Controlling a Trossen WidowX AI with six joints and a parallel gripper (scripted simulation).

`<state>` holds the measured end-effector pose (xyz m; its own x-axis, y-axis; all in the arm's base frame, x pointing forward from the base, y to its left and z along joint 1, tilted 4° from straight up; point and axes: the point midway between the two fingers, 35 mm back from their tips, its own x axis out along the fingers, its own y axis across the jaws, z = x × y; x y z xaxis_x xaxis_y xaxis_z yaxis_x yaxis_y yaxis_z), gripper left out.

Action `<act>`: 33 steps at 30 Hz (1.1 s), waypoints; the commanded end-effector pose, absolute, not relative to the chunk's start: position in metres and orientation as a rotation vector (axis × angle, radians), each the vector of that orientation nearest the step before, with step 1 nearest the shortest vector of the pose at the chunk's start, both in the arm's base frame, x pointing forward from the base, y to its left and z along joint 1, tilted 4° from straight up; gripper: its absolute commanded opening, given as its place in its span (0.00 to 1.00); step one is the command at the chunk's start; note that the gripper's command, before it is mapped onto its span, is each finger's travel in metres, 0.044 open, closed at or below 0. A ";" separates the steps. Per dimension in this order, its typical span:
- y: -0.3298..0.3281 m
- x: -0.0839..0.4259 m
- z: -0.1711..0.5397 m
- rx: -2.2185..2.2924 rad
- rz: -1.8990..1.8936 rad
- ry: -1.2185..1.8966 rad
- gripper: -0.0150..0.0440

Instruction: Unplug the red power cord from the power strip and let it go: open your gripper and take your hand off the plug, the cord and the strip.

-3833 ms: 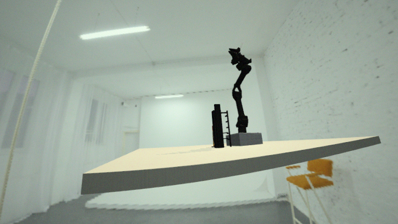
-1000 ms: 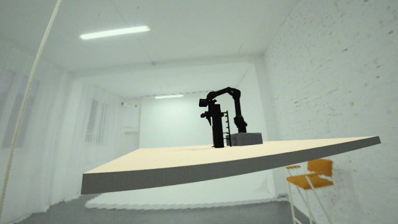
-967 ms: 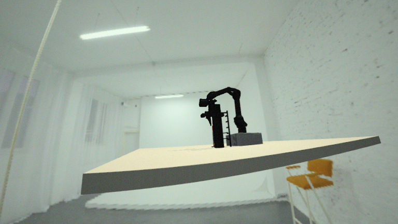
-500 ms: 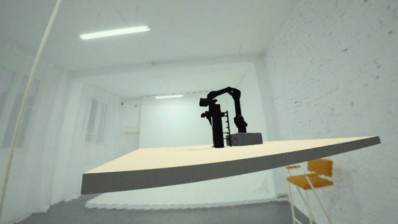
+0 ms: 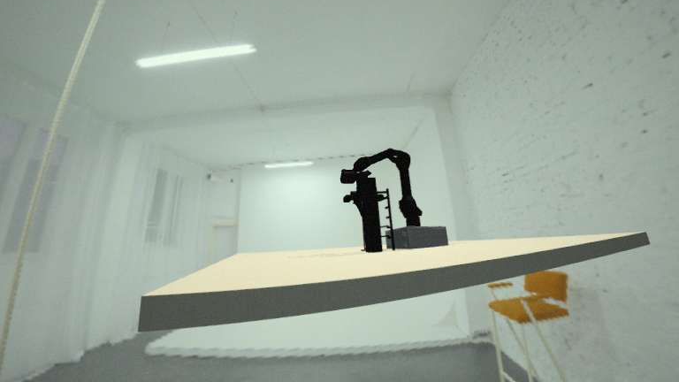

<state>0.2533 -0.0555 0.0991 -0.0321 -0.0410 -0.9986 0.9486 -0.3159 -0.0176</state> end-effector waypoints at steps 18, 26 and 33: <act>-0.069 0.252 0.100 1.394 -1.479 1.020 0.25; -0.082 0.248 0.101 1.393 -1.481 1.020 0.25; -0.093 0.244 0.101 1.392 -1.483 1.020 0.25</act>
